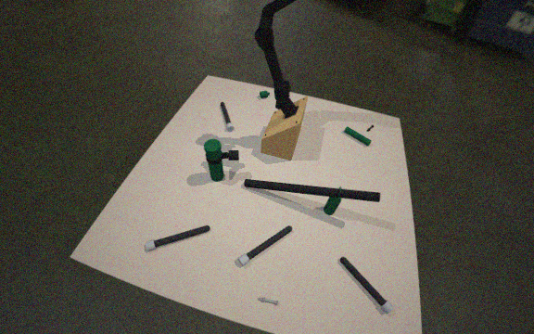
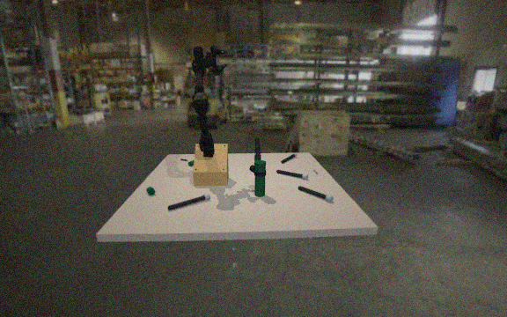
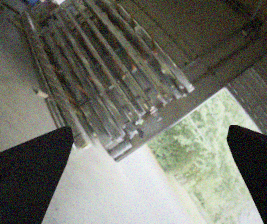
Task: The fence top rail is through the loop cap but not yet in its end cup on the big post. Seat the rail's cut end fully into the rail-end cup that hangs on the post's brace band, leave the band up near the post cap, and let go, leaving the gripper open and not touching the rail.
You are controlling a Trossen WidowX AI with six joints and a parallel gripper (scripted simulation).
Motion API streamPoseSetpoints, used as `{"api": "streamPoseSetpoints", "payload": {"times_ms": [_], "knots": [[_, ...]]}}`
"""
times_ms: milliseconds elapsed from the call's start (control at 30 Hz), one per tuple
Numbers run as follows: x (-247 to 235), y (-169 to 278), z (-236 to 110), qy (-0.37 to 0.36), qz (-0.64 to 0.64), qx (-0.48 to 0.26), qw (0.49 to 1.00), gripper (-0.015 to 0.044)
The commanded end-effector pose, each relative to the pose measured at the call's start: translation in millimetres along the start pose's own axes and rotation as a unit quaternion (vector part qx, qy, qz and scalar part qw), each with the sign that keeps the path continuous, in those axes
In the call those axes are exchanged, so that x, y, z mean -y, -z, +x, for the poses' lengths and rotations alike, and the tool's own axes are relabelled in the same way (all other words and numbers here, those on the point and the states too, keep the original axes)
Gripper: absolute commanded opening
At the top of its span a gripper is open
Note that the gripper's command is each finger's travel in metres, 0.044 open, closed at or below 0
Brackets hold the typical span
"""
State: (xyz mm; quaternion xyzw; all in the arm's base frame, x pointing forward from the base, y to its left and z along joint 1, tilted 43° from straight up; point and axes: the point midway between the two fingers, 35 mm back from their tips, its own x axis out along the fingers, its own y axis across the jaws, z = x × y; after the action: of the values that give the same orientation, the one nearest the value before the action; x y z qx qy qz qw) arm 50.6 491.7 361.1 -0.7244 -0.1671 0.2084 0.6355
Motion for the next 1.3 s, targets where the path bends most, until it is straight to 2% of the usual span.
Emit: {"api": "streamPoseSetpoints", "payload": {"times_ms": [0,267,533,767,1033,1267], "knots": [[-35,41,49,-0.032,0.049,-0.049,0.997,0.044],[-113,139,116,-0.089,0.148,-0.163,0.971,0.044],[-196,253,139,-0.13,0.258,-0.3,0.909,0.044],[-268,351,117,-0.142,0.353,-0.431,0.818,0.044],[-341,441,50,-0.122,0.443,-0.58,0.672,0.044],[-347,446,43,-0.118,0.449,-0.592,0.658,0.044]]}}
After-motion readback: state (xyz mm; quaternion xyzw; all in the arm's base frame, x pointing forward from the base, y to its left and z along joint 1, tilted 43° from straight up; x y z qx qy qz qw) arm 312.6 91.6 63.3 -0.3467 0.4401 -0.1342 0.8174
